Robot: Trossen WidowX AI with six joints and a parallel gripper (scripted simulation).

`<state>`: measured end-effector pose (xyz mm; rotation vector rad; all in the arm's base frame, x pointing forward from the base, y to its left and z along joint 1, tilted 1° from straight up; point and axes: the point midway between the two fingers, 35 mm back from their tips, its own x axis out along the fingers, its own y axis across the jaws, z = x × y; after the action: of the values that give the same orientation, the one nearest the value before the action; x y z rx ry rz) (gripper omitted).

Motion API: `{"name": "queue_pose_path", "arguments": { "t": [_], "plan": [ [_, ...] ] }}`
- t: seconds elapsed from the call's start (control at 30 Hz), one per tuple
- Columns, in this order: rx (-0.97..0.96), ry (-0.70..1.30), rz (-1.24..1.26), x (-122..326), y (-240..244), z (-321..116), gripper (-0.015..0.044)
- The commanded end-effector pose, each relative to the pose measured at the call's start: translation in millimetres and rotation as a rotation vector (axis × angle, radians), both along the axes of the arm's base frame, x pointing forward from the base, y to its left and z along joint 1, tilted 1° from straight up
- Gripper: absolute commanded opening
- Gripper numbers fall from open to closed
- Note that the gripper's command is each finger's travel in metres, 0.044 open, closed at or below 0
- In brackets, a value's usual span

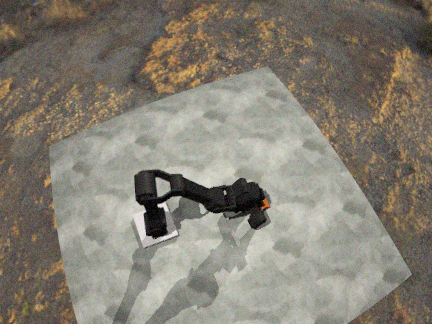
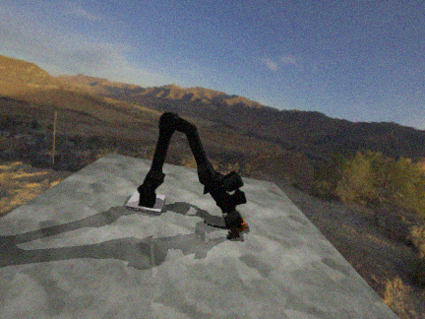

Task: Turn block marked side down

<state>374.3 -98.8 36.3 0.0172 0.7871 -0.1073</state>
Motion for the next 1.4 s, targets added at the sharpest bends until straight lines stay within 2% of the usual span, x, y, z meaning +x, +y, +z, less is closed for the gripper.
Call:
{"name": "queue_pose_path", "arguments": {
  "t": [0.0,0.63,1.3,1.37],
  "plan": [
    [0.006,-0.059,0.0,-1.2,0.8,-11.0,0.0],
    [-0.029,-0.344,0.015,-18.1,5.8,-11.8,0.0],
    [-0.035,-0.391,0.017,-19.9,6.3,-9.2,0.0],
    [-0.035,-0.391,0.017,-19.9,6.3,-9.2,0.0052]
  ]
}}
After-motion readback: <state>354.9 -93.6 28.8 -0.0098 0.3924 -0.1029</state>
